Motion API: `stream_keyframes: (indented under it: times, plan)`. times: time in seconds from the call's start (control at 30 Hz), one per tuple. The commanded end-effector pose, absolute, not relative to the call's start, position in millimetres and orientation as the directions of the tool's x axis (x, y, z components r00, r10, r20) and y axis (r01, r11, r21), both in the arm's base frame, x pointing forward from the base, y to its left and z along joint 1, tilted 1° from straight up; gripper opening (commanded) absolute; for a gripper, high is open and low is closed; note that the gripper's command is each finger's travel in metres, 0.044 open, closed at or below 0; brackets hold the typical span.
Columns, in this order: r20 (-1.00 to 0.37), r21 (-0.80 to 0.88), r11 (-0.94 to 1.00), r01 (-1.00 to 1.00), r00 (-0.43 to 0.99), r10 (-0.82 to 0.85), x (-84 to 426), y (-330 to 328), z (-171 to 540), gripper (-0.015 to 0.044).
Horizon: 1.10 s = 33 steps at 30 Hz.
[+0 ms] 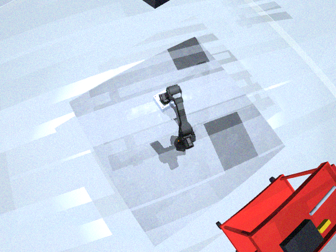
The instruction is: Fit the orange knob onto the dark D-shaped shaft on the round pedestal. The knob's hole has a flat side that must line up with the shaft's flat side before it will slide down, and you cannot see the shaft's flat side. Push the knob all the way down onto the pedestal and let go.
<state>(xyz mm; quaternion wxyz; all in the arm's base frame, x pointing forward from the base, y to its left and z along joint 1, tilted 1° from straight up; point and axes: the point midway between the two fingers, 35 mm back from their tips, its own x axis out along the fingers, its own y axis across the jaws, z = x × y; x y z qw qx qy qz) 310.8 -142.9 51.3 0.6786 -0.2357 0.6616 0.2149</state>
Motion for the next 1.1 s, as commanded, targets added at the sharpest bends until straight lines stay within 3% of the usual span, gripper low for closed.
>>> stream_keyframes:
  times: [0.0, 0.33, 1.07]
  plan:
    - [-0.999, -0.04, 0.794, -0.607, 0.039, -0.021, 313.1, -143.8, 54.6, 0.0]
    - [-0.999, -0.043, 0.65, -0.758, 0.039, -0.021, 316.0, -145.0, 57.4, 0.0]
    - [-0.999, -0.043, 0.65, -0.758, 0.038, -0.021, 311.6, -143.1, 50.8, 0.0]
